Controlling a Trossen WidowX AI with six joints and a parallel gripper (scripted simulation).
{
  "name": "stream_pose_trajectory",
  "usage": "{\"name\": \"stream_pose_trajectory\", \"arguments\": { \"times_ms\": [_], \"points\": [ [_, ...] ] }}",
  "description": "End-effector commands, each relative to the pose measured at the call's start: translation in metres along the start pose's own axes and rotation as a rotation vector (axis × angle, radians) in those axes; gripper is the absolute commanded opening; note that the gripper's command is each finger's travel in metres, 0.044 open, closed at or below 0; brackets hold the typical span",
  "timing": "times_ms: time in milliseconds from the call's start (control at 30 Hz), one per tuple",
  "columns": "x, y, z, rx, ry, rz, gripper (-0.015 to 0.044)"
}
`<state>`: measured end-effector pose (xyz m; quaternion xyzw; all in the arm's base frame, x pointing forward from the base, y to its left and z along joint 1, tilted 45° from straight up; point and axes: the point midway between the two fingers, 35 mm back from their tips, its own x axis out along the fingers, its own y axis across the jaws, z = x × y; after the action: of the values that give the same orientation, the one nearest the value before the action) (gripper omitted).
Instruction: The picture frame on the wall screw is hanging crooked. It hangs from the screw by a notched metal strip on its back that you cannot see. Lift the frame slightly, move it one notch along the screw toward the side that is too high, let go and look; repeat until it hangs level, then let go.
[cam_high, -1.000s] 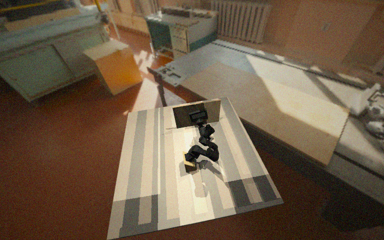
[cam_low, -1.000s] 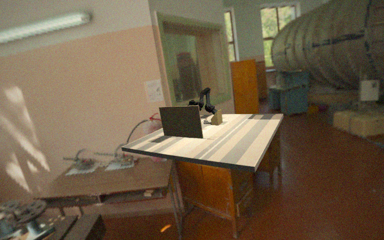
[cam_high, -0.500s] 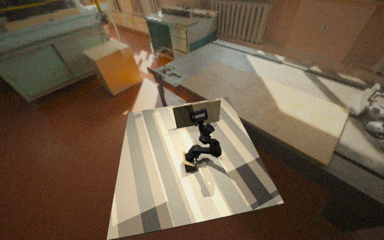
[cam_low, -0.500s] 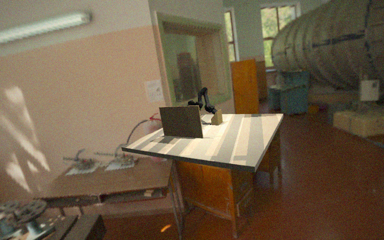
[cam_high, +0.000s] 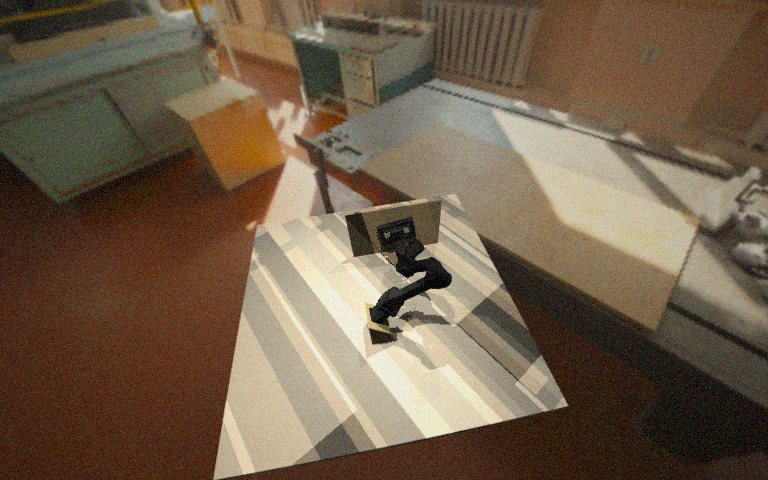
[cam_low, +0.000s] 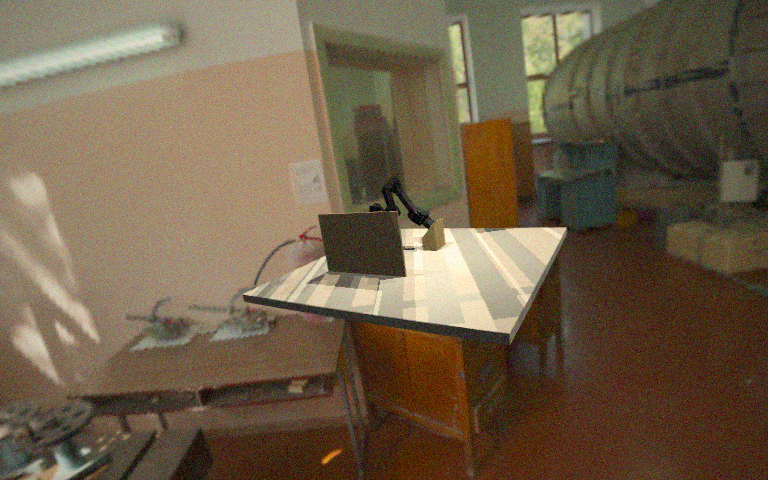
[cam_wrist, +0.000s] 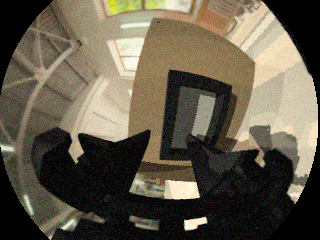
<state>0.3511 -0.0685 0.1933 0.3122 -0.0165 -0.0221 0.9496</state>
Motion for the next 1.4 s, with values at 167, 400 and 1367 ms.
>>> {"name": "stream_pose_trajectory", "arguments": {
  "times_ms": [167,400,1367],
  "points": [
    [0.002,0.0,0.0,0.002,-0.004,-0.001,0.026],
    [0.004,0.0,0.001,0.002,-0.004,-0.001,0.026],
    [0.042,0.0,0.001,0.002,-0.006,0.0,0.026]
  ]
}}
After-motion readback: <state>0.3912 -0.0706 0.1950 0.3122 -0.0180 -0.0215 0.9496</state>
